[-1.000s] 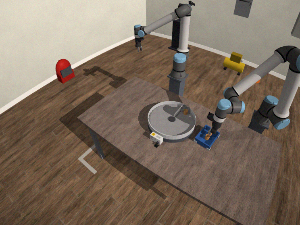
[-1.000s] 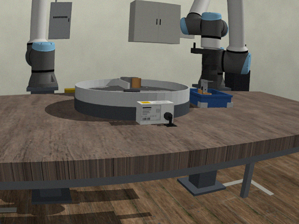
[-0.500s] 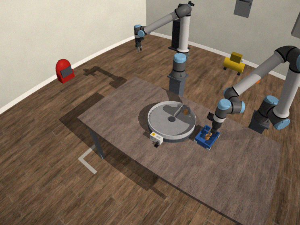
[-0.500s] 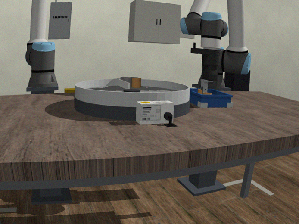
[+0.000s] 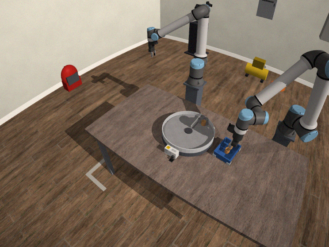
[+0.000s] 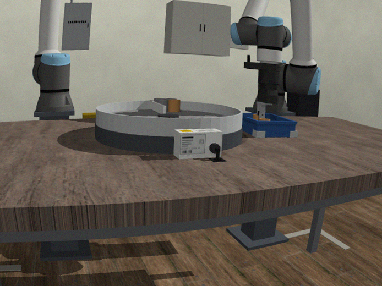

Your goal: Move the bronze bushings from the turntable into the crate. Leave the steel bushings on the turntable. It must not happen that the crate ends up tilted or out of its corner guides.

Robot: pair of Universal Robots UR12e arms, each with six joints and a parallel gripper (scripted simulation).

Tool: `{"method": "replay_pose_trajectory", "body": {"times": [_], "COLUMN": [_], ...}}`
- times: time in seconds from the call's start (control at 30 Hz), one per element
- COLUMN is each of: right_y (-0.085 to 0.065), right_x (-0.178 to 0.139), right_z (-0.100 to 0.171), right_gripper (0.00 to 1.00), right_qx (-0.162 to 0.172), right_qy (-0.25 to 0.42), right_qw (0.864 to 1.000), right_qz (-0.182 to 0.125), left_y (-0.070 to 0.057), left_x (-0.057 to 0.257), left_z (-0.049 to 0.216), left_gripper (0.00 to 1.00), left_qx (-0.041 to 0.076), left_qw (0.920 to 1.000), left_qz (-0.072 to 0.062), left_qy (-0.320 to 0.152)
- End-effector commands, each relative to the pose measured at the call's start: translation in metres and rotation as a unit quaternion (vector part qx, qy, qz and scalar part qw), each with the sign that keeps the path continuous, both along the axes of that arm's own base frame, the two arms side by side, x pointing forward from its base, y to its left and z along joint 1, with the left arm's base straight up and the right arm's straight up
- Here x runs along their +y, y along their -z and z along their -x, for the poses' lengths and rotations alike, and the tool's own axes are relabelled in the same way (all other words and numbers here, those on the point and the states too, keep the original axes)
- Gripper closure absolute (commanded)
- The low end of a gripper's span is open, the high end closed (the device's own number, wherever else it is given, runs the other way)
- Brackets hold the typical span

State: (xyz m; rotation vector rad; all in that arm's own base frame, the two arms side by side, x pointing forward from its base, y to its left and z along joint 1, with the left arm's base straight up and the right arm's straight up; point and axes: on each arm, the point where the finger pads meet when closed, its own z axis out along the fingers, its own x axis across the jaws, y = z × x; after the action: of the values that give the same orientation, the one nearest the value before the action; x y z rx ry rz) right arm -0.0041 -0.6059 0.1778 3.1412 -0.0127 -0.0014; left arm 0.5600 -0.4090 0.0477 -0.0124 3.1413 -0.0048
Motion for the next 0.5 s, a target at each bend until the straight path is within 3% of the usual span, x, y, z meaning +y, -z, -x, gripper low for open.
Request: {"method": "replay_pose_trajectory", "body": {"times": [0.0, 0.47], "right_y": [0.0007, 0.0007], "right_x": [0.0019, 0.0019], "right_z": [0.0010, 0.0010], "right_gripper": [0.00, 0.00], "right_qx": [0.000, 0.000], "right_qy": [0.000, 0.000], "right_qw": [1.000, 1.000], "right_qz": [0.000, 0.000], "left_y": [0.0008, 0.0001], "left_x": [0.0009, 0.0002], "left_z": [0.0009, 0.0002], "left_gripper": [1.00, 1.00], "left_qx": [0.000, 0.000], "left_qw": [1.0000, 1.0000], "left_qz": [0.000, 0.001], "left_qy": [0.000, 0.000]}}
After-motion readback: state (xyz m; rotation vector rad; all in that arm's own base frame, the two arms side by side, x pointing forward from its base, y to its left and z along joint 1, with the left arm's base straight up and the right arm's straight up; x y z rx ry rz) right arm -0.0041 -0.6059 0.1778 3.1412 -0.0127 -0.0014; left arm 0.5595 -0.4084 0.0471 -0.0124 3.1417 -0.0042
